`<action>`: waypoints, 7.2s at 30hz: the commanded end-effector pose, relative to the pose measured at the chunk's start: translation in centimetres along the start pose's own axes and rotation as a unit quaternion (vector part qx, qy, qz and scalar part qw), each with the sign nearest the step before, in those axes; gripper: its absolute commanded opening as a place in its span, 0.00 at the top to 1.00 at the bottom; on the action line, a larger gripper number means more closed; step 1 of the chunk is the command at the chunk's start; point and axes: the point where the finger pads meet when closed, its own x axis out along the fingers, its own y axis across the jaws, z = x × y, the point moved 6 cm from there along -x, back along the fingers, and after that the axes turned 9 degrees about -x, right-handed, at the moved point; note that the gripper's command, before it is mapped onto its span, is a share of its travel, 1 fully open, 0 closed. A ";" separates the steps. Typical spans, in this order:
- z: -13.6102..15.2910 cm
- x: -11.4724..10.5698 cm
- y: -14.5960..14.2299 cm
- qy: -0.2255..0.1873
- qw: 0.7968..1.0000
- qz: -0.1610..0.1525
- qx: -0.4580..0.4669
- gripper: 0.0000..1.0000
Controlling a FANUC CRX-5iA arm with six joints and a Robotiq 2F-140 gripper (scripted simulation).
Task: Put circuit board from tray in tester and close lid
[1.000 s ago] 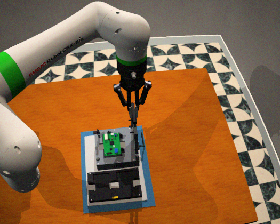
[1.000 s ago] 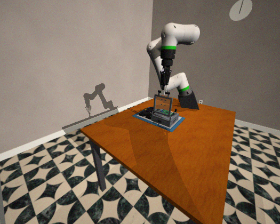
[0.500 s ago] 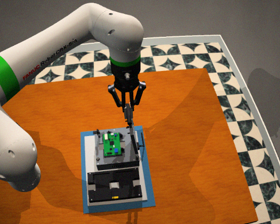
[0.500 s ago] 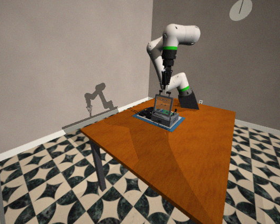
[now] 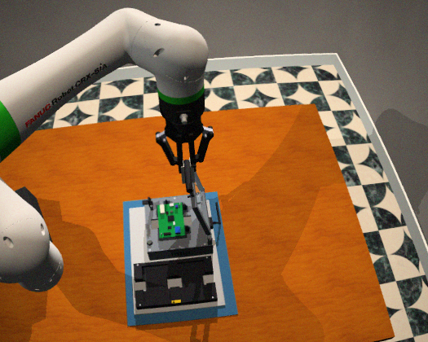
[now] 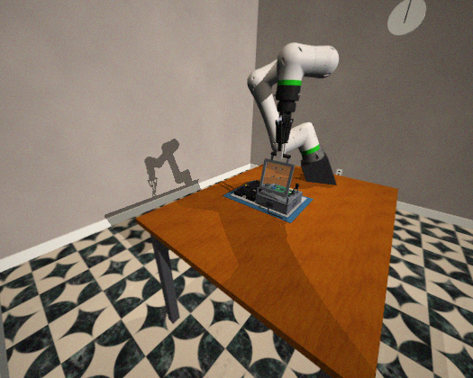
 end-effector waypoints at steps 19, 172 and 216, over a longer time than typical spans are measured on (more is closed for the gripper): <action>-0.5 1.1 -3.4 0.000 1.000 0.000 0.000 1.00; -2.2 17.6 -14.1 0.000 1.000 0.000 0.000 1.00; -2.2 17.9 -14.1 0.000 1.000 0.000 0.000 1.00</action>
